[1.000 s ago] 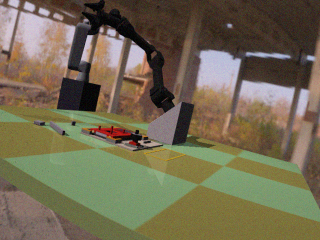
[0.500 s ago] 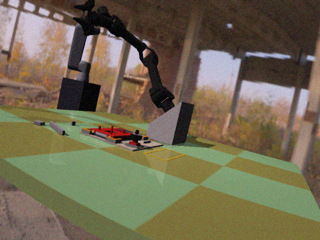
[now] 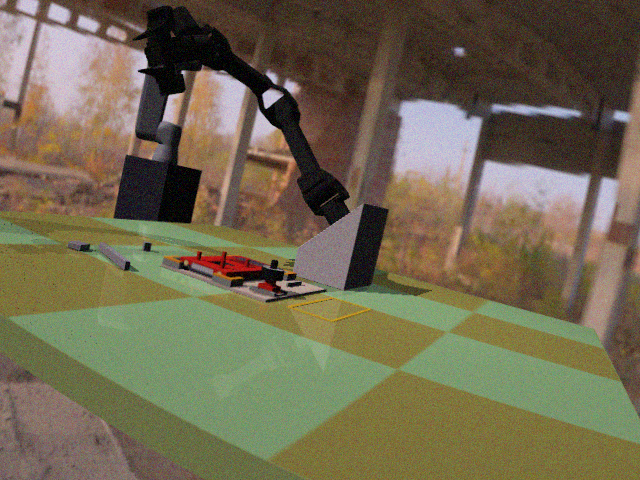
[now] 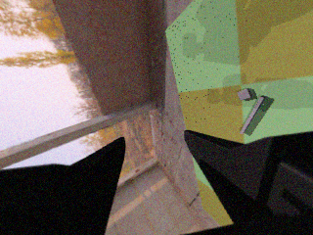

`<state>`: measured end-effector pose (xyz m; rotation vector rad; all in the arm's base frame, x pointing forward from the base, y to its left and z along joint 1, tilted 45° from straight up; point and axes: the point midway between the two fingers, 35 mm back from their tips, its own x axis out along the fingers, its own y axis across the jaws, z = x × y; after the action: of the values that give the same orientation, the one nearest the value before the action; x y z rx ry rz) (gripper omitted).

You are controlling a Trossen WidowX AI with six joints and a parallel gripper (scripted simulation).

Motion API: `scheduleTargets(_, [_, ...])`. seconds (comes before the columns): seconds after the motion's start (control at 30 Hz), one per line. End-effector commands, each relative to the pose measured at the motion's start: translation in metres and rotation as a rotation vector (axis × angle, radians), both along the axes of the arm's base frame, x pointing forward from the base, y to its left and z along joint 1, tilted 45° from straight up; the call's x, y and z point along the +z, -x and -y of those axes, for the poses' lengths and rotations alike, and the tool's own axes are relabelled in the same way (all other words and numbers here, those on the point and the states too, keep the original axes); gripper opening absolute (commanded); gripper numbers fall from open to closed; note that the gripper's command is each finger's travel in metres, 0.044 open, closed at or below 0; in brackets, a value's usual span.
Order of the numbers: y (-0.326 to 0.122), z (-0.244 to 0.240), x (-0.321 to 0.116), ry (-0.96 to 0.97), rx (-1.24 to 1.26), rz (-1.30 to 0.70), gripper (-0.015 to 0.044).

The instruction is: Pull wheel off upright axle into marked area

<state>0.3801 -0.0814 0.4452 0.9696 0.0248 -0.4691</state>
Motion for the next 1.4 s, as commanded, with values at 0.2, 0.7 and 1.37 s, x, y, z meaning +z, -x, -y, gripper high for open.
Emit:
scheduleTargets(0.2, [-0.045, -0.019, -0.114, 0.114, 0.042, -0.395, 0.03])
scheduleTargets(0.7, [-0.049, -0.055, -0.287, 0.388, 0.18, -1.03, 0.03])
scheduleTargets(1.37, [0.024, -0.081, -0.439, 0.868, 0.46, -1.786, 0.03])
